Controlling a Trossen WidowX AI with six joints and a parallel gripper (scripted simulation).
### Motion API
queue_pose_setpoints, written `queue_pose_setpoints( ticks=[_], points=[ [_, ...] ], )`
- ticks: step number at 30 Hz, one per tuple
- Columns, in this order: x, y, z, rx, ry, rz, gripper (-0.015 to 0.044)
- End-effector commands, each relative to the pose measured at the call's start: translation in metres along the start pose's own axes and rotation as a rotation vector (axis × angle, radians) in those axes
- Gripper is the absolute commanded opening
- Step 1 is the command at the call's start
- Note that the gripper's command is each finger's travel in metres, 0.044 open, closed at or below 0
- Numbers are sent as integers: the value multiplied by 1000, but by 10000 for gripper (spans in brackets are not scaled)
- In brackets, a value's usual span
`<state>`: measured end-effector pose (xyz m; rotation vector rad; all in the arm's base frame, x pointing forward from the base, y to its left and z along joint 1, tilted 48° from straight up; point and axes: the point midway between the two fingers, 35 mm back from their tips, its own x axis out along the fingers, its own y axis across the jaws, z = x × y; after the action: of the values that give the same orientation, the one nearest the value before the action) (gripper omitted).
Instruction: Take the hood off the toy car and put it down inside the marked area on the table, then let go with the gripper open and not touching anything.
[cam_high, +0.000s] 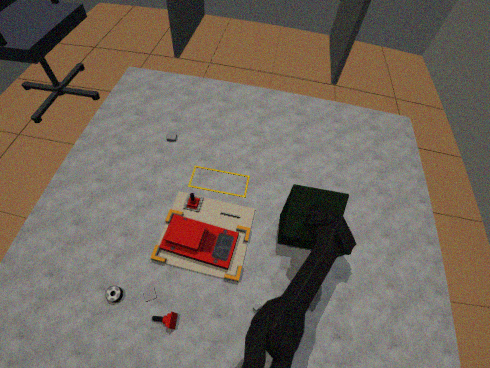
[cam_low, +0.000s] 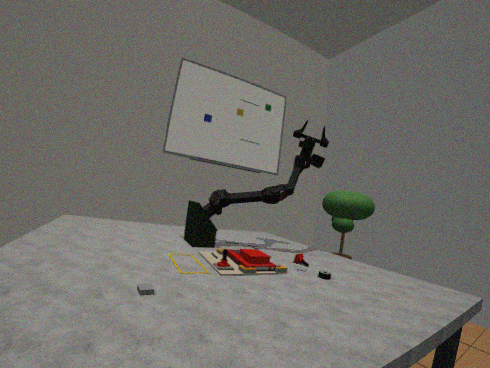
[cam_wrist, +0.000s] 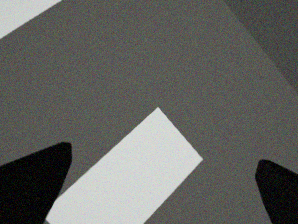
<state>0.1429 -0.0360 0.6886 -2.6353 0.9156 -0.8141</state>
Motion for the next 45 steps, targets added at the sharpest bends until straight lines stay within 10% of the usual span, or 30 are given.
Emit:
queue_pose_setpoints(
  ticks=[1, 23, 45],
  points=[
    [0, 33, -15, 214, 0, -16, 440],
    [48, 158, 7, 964, -138, -18, 440],
    [119, 209, 174, 1694, -598, 268, 440]
  ],
)
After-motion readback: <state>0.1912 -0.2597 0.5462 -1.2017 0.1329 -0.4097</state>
